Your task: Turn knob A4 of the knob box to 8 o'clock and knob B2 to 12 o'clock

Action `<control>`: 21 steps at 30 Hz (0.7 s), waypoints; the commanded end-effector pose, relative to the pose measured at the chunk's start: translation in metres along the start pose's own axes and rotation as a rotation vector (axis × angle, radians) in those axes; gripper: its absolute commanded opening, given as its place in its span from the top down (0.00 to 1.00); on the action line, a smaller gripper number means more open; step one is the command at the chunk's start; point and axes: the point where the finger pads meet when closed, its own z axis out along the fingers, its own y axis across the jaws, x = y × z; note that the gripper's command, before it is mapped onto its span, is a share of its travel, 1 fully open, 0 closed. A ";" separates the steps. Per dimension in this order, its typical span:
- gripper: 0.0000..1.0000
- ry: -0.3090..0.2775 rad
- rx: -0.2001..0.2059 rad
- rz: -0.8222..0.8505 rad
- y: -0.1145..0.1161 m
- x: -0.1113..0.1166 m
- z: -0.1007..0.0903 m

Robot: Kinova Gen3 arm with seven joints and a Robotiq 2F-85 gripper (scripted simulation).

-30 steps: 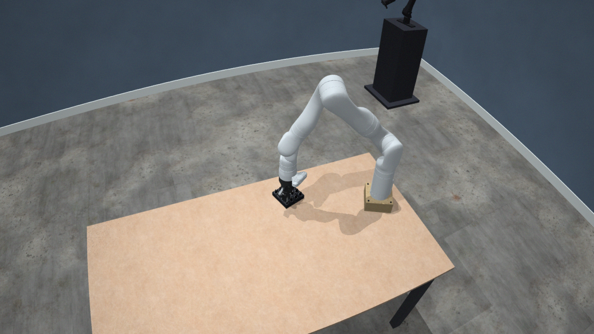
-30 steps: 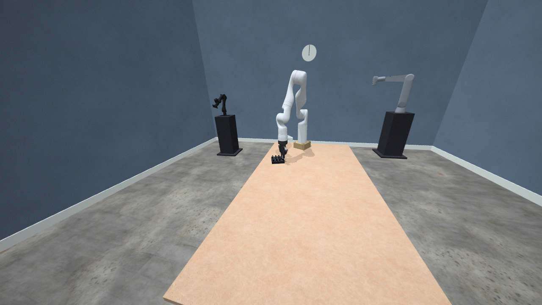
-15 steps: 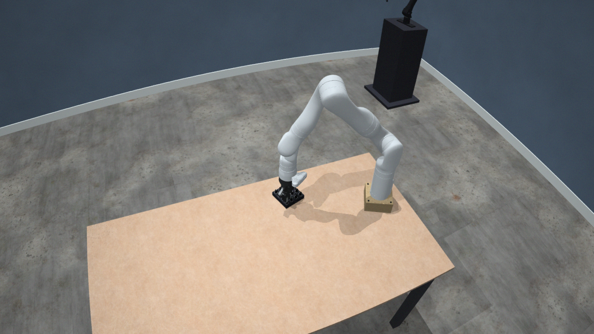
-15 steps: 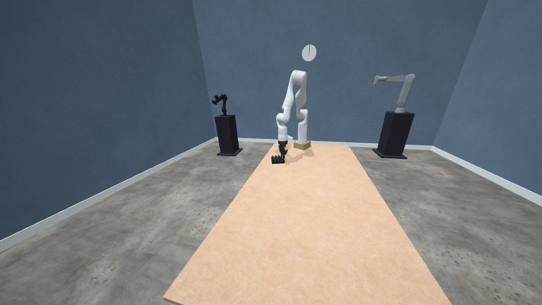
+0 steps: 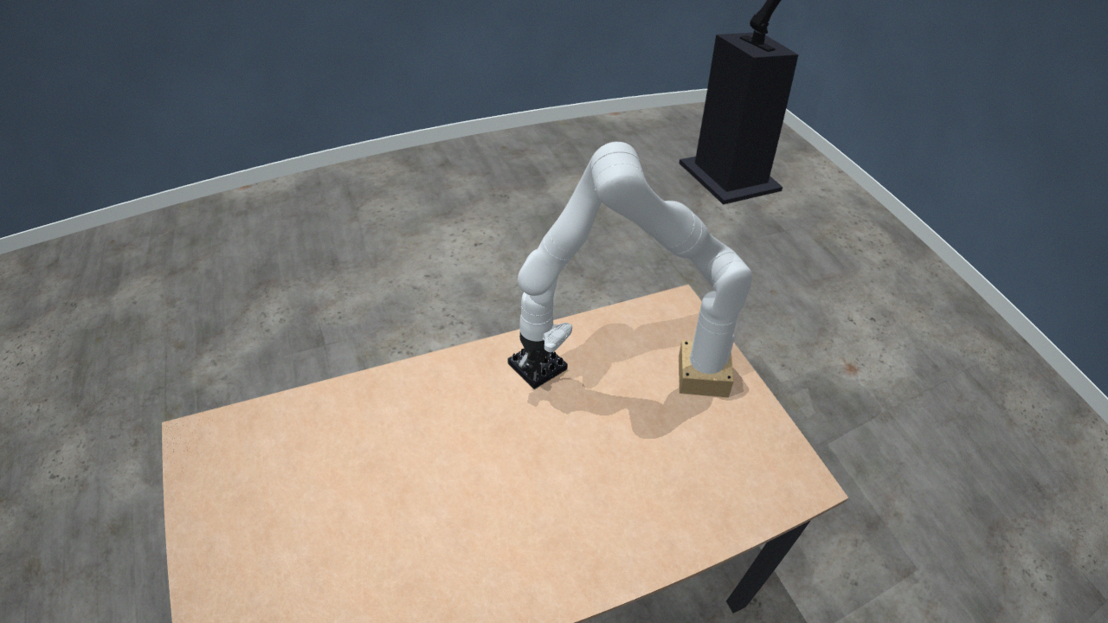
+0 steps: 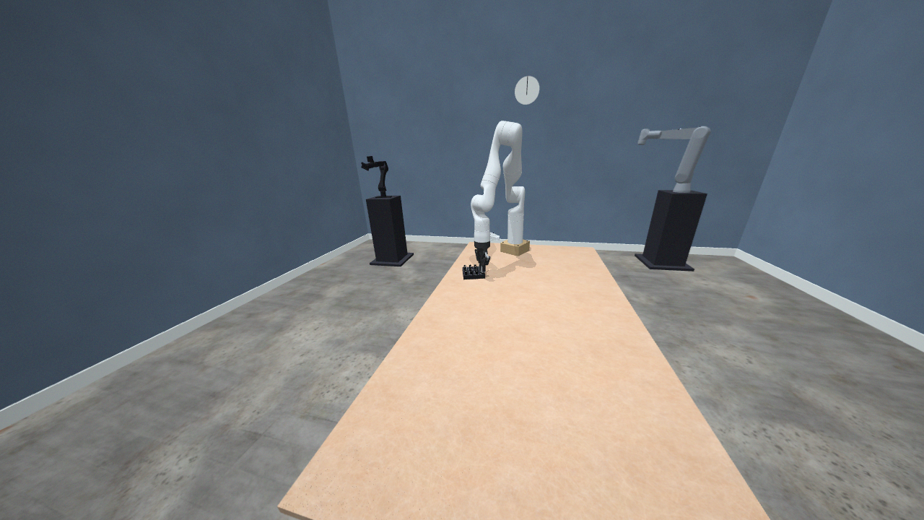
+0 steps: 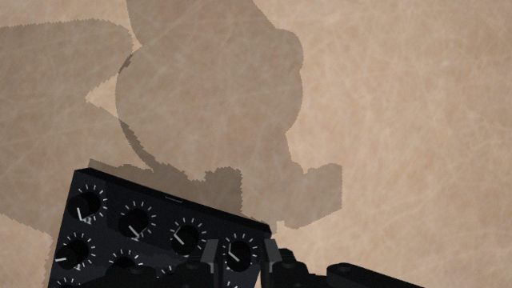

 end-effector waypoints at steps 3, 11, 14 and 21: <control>0.81 0.001 0.002 0.001 -0.001 0.000 0.003; 0.81 0.001 0.002 0.001 -0.001 0.000 0.005; 0.81 0.001 0.002 0.001 -0.001 0.000 0.005; 0.81 0.001 0.002 0.001 -0.001 0.000 0.005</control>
